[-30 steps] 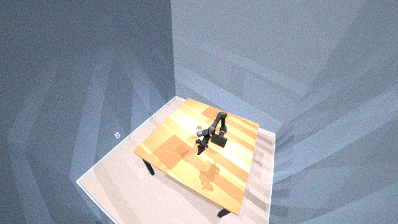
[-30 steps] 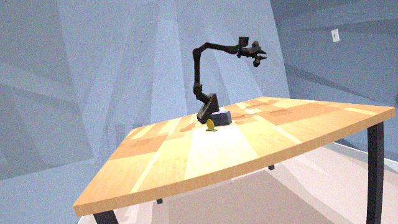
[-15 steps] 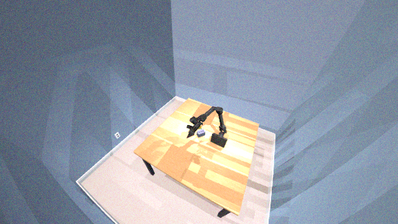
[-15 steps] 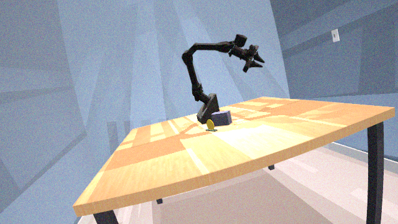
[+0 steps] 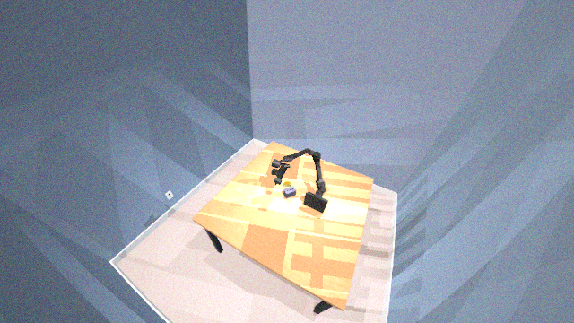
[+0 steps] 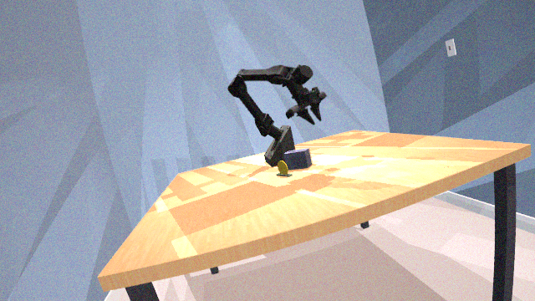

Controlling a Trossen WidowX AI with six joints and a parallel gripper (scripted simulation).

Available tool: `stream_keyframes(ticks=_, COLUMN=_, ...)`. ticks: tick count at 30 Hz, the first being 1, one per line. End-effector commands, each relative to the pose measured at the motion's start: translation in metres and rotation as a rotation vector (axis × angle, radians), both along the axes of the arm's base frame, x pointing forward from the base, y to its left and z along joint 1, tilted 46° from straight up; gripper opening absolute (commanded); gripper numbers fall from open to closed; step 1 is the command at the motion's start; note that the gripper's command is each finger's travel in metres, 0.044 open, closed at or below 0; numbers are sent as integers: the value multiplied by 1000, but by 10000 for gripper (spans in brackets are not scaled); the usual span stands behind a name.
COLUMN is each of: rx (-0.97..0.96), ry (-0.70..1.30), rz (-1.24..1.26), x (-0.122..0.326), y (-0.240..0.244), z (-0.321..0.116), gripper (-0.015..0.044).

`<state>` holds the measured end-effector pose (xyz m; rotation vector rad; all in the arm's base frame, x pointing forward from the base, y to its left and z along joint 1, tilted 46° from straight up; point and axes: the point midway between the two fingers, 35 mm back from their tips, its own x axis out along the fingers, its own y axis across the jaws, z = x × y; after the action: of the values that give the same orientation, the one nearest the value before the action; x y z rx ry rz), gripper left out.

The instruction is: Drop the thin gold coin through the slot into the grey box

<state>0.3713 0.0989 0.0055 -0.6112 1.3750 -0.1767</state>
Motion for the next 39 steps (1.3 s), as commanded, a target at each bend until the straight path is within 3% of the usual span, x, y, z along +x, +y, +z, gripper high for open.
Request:
stream_keyframes(ticks=1, rx=-151, ry=103, rz=-6, x=-5, y=-67, z=32, gripper=161)
stream_keyframes(ticks=7, rx=-308, ry=272, rz=-17, x=-27, y=-145, z=74, gripper=161)
stream_keyframes(ticks=15, rx=-312, ry=278, rz=-17, x=-33, y=-150, z=78, gripper=161)
stream_keyframes(ticks=20, rx=-314, ry=278, rz=-17, x=-34, y=-175, z=54, gripper=161)
stream_keyframes(ticks=39, rx=-313, ry=277, rz=-17, x=-35, y=-196, z=34, gripper=161)
